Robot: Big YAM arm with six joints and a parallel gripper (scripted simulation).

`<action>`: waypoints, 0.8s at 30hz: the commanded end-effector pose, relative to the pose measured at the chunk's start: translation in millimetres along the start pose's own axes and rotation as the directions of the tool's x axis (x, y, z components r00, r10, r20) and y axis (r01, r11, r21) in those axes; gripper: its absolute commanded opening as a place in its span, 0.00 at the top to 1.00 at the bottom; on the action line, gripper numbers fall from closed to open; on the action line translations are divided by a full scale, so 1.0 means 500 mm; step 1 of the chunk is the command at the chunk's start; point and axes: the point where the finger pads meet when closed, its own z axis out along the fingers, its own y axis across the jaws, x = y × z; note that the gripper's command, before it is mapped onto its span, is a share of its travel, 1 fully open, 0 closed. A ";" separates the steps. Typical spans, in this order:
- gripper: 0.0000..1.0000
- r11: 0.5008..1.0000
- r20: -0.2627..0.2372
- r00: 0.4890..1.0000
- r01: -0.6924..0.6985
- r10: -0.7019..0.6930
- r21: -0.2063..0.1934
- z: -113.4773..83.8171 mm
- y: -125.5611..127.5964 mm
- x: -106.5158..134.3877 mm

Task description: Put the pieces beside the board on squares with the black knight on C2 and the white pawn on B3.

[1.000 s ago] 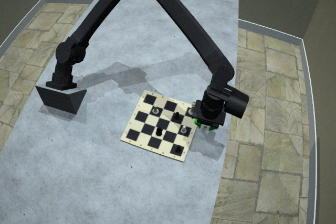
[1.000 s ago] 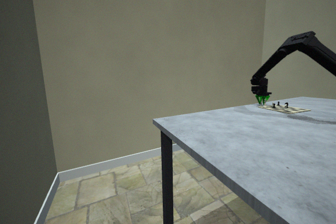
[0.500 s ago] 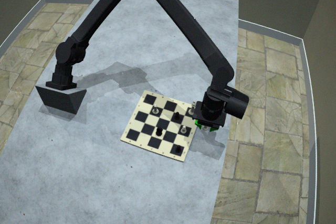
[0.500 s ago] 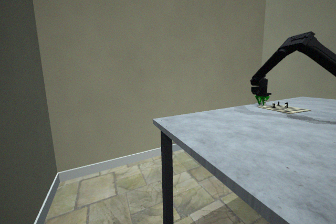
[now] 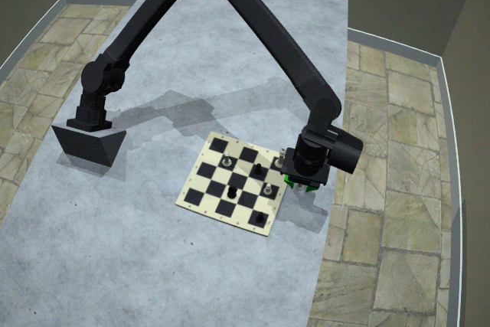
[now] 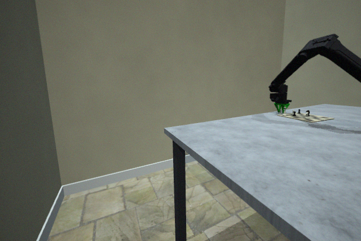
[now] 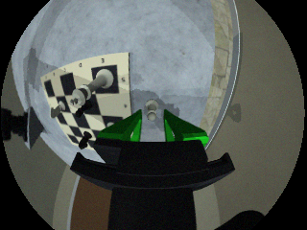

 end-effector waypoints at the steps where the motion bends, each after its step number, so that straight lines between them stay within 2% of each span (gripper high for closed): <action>1: 0.67 1.000 0.002 1.000 0.004 -0.004 0.014 -0.002 -0.015 0.001; 14: 0.67 1.000 0.002 1.000 0.004 -0.004 0.014 -0.002 -0.015 0.001; 15: 1.00 1.000 0.002 1.000 0.004 -0.004 0.014 -0.002 -0.015 0.001; 24: 1.00 1.000 0.002 1.000 0.005 -0.005 0.014 -0.002 -0.015 0.001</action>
